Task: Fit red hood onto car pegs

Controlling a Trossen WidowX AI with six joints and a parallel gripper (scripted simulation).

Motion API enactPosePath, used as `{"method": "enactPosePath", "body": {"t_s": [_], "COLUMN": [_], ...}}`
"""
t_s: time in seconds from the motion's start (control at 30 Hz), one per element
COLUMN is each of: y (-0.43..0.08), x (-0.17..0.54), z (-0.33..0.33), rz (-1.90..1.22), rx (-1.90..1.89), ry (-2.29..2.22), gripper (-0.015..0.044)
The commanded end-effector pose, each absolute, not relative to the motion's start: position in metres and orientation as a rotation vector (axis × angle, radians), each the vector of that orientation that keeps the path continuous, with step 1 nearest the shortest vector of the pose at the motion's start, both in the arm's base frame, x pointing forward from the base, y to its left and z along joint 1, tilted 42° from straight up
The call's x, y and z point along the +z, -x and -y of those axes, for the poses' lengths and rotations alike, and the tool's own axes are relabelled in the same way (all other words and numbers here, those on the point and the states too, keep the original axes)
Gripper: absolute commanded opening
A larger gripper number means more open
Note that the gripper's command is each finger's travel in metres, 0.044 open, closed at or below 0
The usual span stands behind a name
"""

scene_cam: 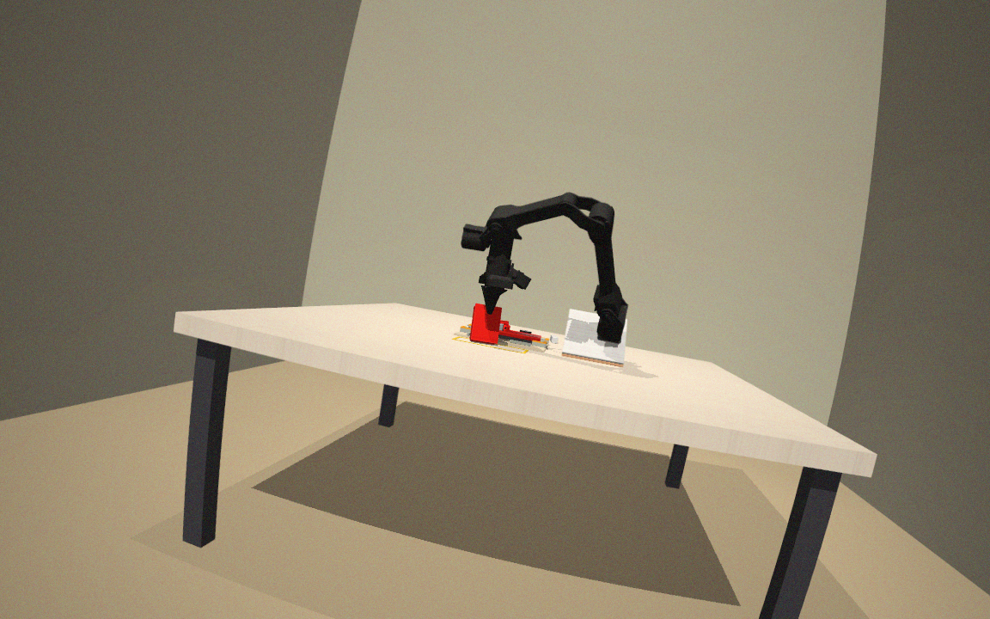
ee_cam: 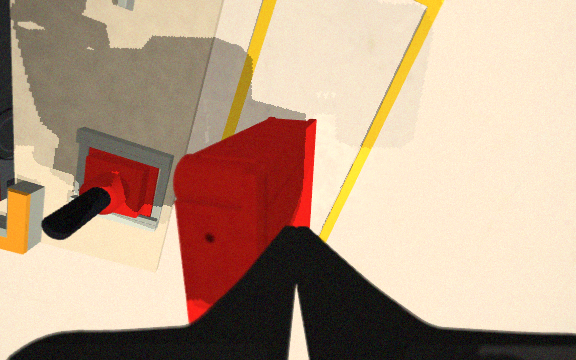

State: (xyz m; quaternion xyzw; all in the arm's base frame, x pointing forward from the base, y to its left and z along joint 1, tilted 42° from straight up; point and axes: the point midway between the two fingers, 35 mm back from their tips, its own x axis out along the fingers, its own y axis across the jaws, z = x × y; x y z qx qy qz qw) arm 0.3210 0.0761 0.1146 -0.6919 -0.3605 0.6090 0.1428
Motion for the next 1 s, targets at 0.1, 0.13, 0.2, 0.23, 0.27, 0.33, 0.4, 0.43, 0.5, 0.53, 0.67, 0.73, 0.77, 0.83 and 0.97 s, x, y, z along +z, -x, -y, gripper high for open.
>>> {"method": "enactPosePath", "body": {"t_s": [0.1,0.13,0.2,0.23,0.27,0.33,0.4,0.43,0.5,0.53,0.67,0.73,0.77,0.83,0.97], "y": [-0.324,-0.324,-0.325,-0.325,-0.325,-0.326,-0.327,-0.327,-0.328,-0.328,-0.327,-0.325,-0.325,-0.325,-0.327], "x": [0.11,0.11,0.108,0.108,0.107,0.106,0.105,0.106,0.113,0.119,0.151,0.163,0.165,0.165,0.163], "z": [-0.071,-0.07,-0.069,-0.068,-0.067,-0.066,-0.064,-0.063,-0.056,-0.051,-0.024,-0.014,-0.013,-0.013,-0.014], "rz": [1.04,1.04,1.04,1.04,1.04,1.04,1.04,1.04,1.039,1.038,1.038,1.039,1.04,1.04,1.026], "rx": [1.756,1.756,1.756,1.756,1.756,1.756,1.756,1.756,1.757,1.758,1.759,1.758,1.758,1.758,1.744], "ry": [2.004,2.004,2.004,2.004,2.004,2.004,2.004,2.005,2.005,2.005,2.004,2.003,2.002,2.002,2.016], "gripper": [0.0,0.0,0.0,0.0,0.0,0.0,0.0,0.0,0.0,0.0,0.0,0.0,0.0,0.0,0.0]}}
